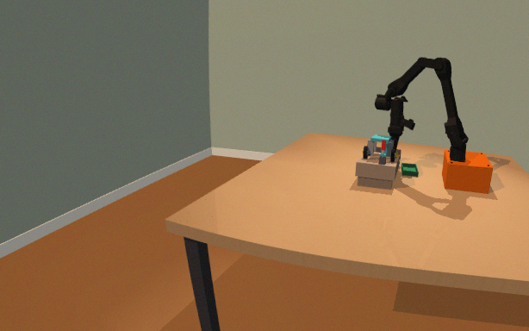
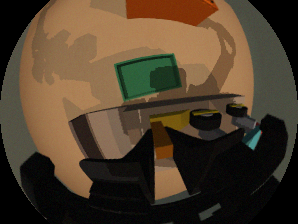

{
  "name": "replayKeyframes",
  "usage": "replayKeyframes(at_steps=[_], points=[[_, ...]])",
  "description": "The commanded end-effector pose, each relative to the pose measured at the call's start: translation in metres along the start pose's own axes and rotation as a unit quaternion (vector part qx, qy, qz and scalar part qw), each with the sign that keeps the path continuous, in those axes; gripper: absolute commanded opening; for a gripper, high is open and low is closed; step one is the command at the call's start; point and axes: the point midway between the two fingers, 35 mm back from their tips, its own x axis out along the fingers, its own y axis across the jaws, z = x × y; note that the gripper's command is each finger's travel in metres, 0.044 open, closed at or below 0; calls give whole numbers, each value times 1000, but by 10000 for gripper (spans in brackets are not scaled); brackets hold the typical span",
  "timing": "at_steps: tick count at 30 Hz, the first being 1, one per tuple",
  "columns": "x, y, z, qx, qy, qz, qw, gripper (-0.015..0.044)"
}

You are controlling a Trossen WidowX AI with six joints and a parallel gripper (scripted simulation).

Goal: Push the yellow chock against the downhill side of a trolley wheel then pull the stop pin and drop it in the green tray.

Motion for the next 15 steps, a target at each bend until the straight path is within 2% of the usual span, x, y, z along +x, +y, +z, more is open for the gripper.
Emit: replayKeyframes(at_steps=[1, 13, 15], points=[[-1, -5, 0, -1, 2, -1, 1000, 0], [0, -3, 0, 0, 1, 0, 1000, 0], [0, -3, 0, 0, 1, 0, 1000, 53]])
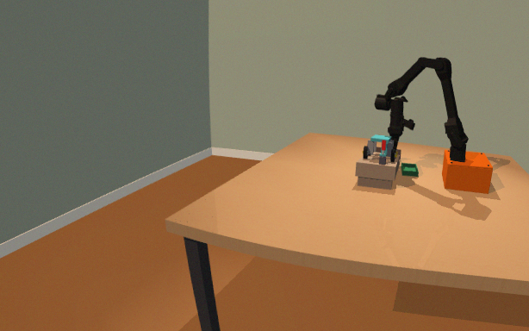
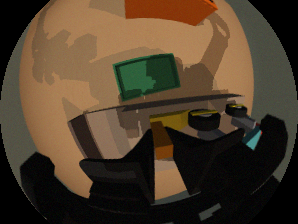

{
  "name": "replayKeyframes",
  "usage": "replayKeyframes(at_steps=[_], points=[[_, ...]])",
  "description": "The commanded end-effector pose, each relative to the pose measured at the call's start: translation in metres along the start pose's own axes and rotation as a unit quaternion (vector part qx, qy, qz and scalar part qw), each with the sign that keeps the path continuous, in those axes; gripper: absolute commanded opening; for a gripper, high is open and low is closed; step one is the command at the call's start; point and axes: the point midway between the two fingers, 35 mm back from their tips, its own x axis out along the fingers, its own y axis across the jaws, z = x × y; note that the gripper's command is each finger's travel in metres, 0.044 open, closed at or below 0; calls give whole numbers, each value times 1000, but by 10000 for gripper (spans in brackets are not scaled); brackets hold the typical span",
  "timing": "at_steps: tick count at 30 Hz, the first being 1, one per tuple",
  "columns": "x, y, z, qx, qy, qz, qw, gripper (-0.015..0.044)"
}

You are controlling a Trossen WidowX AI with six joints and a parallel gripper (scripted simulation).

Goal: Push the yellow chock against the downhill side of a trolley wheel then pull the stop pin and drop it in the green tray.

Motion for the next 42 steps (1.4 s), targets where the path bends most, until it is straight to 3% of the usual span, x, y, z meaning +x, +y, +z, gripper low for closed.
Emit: replayKeyframes(at_steps=[1, 6, 30, 34, 38, 42], points=[[0, 0, 0, 0, 0, 0, 1000, 79], [0, 0, 0, 0, 0, 0, 1000, 190], [-60, 1, 0, -1, 2, -1, 1000, 190], [-52, 0, 1, 0, -4, -2, 1000, 295], [-57, 19, -11, -25, 24, 19, 999, 190], [-71, -11, -28, -146, 46, 16, 988, 190]])
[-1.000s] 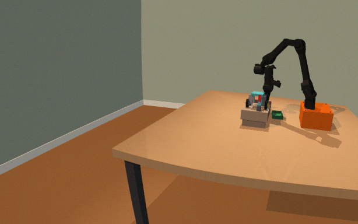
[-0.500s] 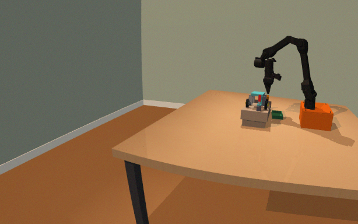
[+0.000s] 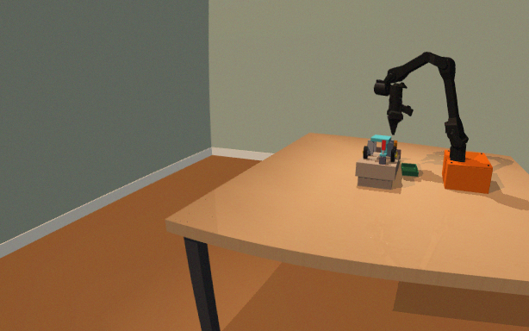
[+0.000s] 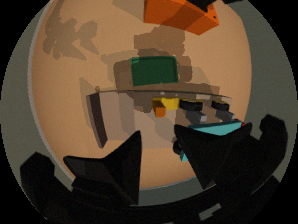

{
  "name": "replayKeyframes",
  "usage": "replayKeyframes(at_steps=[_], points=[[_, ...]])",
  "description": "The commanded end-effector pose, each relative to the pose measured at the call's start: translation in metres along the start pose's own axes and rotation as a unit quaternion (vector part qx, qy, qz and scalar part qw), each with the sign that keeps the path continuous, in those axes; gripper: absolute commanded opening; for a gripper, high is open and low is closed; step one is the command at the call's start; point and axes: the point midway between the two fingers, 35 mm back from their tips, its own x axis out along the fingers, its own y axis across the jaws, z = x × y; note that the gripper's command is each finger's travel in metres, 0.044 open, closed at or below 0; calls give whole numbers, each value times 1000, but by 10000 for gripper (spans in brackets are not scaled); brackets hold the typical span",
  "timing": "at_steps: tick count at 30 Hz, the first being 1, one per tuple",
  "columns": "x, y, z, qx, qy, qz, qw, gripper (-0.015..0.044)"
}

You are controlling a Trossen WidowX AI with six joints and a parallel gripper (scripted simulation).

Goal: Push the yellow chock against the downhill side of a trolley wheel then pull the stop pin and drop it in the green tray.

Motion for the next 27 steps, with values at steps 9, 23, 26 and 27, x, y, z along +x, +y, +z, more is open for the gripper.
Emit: replayKeyframes(at_steps=[9, 23, 26, 27], points=[[-17, -96, -45, -352, 39, -41, 934, 190], [-29, -203, -48, -653, 71, -93, 748, 190], [-29, -203, -48, -653, 71, -93, 748, 190], [-29, -203, -48, -653, 71, -93, 748, 190]])
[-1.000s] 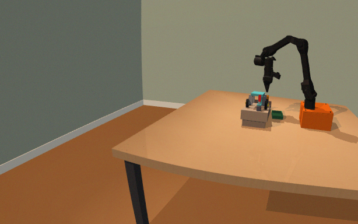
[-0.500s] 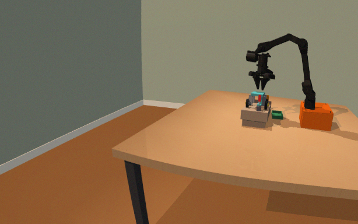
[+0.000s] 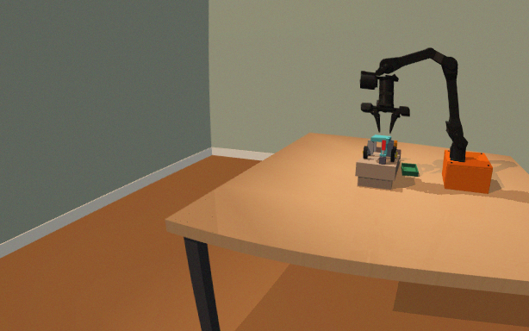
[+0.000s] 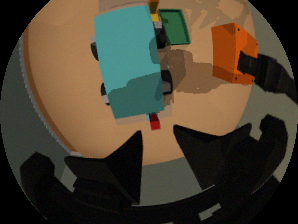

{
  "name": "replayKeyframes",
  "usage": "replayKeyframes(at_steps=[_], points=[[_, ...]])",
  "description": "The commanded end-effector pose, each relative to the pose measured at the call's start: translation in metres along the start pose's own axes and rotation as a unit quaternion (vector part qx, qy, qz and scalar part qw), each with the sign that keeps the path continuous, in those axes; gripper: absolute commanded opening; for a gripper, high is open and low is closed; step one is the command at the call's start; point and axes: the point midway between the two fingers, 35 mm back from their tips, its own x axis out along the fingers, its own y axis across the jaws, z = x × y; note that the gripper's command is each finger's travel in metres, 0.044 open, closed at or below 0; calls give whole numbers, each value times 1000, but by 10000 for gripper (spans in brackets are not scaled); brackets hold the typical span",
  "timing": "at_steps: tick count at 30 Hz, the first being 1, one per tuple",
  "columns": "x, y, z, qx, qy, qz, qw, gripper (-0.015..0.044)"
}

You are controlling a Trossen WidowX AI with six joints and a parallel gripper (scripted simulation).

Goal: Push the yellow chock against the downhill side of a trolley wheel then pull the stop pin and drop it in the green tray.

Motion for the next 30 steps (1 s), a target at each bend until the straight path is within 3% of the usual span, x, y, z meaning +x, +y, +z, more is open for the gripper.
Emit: replayKeyframes(at_steps=[1, 30], points=[[-2, -1, -5, -18, 4, 2, 1000, 190], [28, -1, -6, -18, 4, 2, 1000, 190]])
